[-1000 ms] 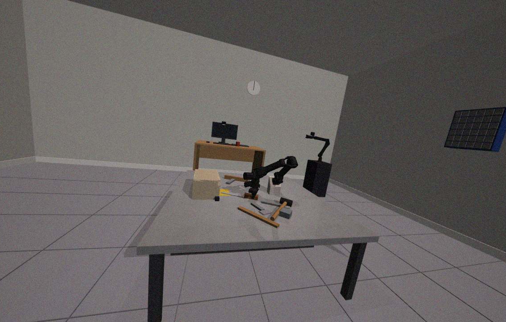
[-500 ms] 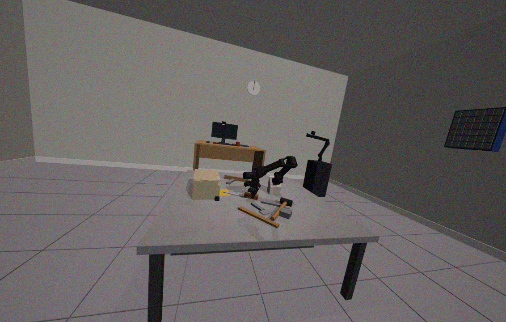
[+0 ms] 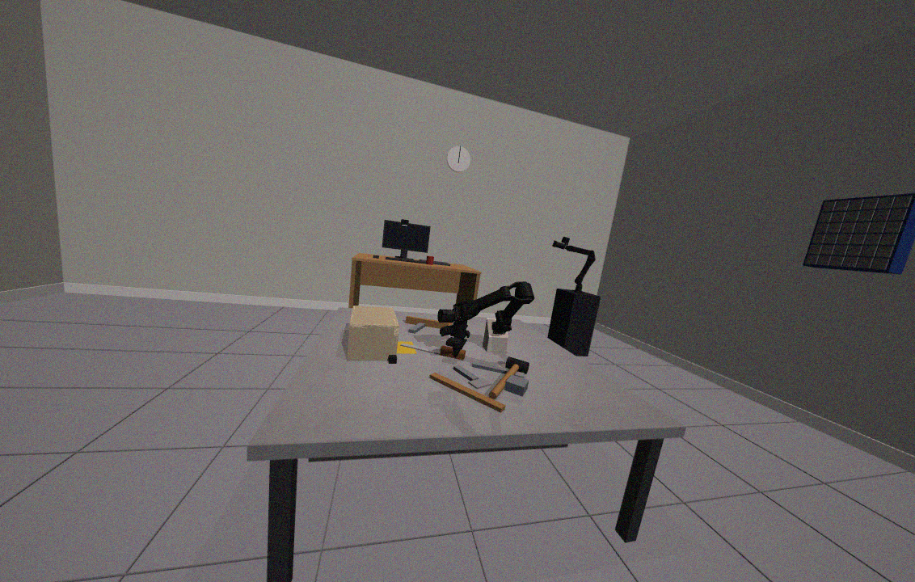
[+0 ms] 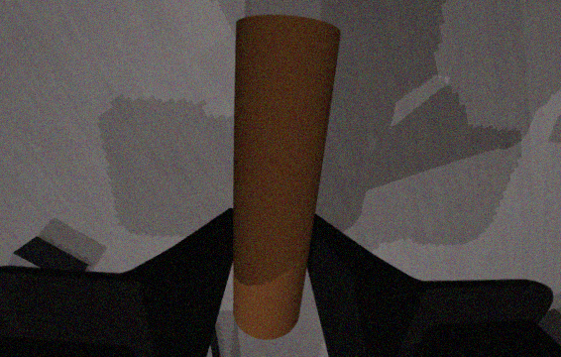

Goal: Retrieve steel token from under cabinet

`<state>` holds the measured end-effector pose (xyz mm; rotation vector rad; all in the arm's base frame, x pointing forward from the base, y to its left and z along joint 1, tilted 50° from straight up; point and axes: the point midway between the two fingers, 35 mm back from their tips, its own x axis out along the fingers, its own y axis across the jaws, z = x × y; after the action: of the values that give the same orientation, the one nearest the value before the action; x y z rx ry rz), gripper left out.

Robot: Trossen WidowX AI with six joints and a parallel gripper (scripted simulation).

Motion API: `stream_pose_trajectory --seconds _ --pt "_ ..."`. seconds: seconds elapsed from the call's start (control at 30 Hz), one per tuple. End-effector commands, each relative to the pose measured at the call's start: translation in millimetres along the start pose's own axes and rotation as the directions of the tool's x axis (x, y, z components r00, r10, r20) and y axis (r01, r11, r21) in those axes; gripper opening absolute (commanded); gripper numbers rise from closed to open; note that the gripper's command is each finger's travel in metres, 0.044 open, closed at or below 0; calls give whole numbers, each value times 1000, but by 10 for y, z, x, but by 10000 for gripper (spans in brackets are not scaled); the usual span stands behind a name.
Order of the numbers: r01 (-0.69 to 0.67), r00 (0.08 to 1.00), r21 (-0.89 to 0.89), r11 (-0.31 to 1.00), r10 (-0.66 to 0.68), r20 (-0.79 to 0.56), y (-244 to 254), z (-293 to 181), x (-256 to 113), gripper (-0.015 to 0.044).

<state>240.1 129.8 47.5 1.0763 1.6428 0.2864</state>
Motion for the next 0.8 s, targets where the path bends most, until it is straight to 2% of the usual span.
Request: stream_pose_trajectory --seconds 0.0,0.77 --pt "-2 1000 6 1000 2 6 -37 65 -16 0" --pt "-1 1000 10 1000 1 7 -219 230 -19 0"
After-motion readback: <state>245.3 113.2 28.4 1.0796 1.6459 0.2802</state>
